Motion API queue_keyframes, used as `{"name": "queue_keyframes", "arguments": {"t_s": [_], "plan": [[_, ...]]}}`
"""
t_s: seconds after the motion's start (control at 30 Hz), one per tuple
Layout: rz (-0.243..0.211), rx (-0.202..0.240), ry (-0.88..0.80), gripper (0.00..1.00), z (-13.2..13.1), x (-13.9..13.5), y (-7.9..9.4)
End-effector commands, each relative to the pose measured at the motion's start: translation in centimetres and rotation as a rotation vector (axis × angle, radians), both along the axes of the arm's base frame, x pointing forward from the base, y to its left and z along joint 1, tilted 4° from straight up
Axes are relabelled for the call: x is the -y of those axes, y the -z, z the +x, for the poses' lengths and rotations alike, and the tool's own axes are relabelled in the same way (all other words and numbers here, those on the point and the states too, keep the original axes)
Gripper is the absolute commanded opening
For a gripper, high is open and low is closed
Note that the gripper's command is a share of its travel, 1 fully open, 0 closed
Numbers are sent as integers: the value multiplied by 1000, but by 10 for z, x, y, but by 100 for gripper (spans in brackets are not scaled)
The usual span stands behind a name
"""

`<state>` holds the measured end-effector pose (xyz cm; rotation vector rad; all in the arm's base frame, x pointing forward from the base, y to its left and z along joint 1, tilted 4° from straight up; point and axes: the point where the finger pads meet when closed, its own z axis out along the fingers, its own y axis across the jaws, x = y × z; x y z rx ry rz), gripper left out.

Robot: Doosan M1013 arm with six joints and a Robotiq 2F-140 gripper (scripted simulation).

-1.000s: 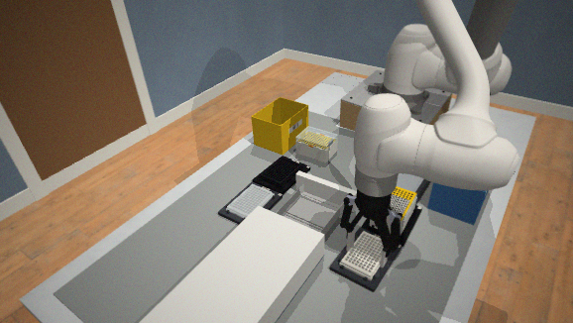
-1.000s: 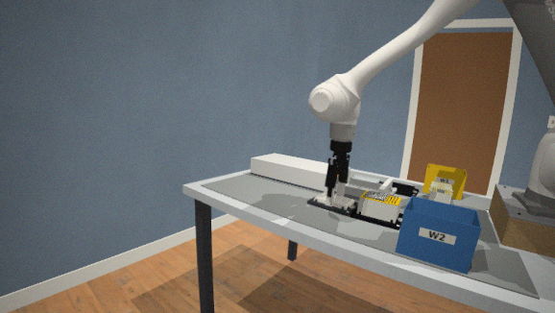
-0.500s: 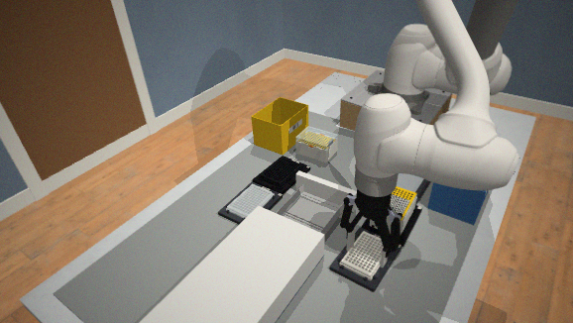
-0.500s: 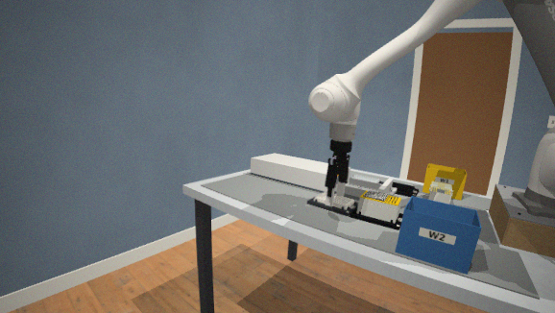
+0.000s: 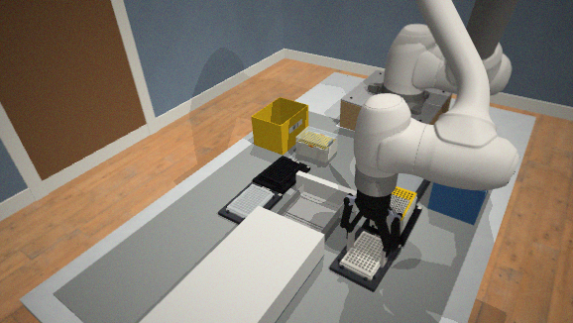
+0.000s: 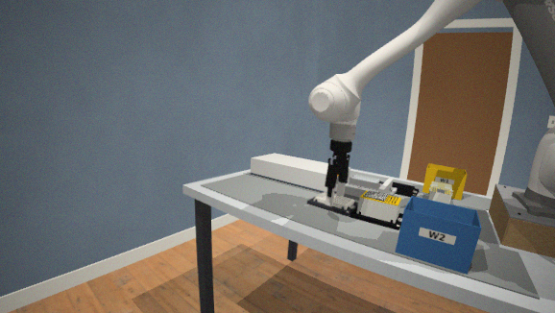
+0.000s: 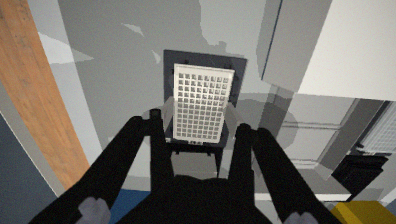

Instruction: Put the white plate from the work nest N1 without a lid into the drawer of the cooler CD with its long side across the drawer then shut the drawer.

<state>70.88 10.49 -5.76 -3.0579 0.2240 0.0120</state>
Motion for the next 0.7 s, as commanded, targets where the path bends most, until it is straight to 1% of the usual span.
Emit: {"name": "queue_keyframes", "arguments": {"t_s": [0.0, 0.67], "plan": [[0, 0, 0, 0, 0, 0, -1], [0, 0, 0, 0, 0, 0, -6]]}}
